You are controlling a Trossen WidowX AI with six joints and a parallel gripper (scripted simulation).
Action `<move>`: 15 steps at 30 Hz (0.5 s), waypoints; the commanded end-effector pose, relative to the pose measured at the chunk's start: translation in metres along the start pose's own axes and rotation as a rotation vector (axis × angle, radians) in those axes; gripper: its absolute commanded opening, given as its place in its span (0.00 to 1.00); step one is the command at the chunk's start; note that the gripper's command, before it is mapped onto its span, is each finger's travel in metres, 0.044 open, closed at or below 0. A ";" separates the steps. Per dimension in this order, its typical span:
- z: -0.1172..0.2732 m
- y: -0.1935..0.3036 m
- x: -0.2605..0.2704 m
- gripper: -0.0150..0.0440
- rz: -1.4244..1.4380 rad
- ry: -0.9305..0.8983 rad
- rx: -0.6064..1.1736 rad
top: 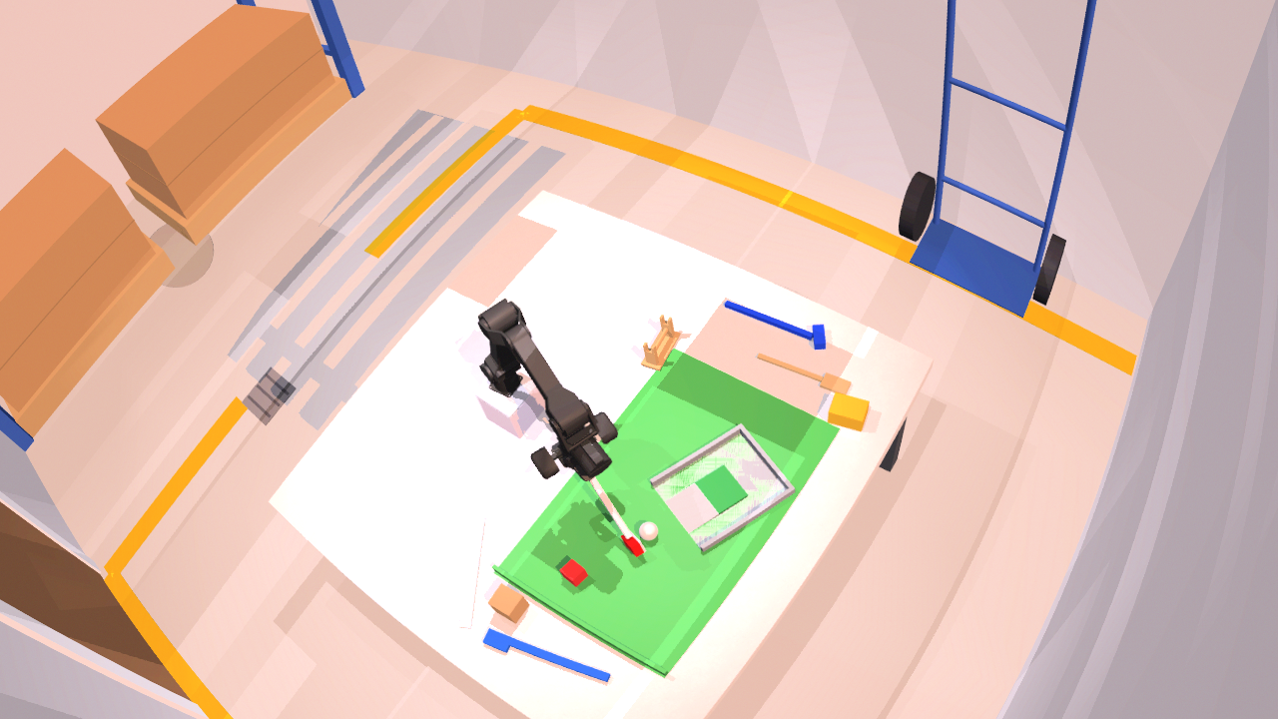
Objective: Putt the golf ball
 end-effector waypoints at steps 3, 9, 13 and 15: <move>0.003 0.003 0.014 0.25 -0.020 -0.003 -0.005; 0.028 0.009 0.014 0.25 -0.020 -0.003 -0.005; 0.050 0.015 0.014 0.25 -0.020 -0.003 -0.005; 0.057 0.018 0.013 0.25 -0.020 -0.003 -0.005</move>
Point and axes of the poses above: the point midway between the two fingers, 35 mm back from their tips, its own z axis back along the fingers, its own x axis across the jaws, y = z × x, the point moved 5 cm from there along z, back along the fingers, and after that the axes turned 3 degrees about -z, right-handed, at the moved point
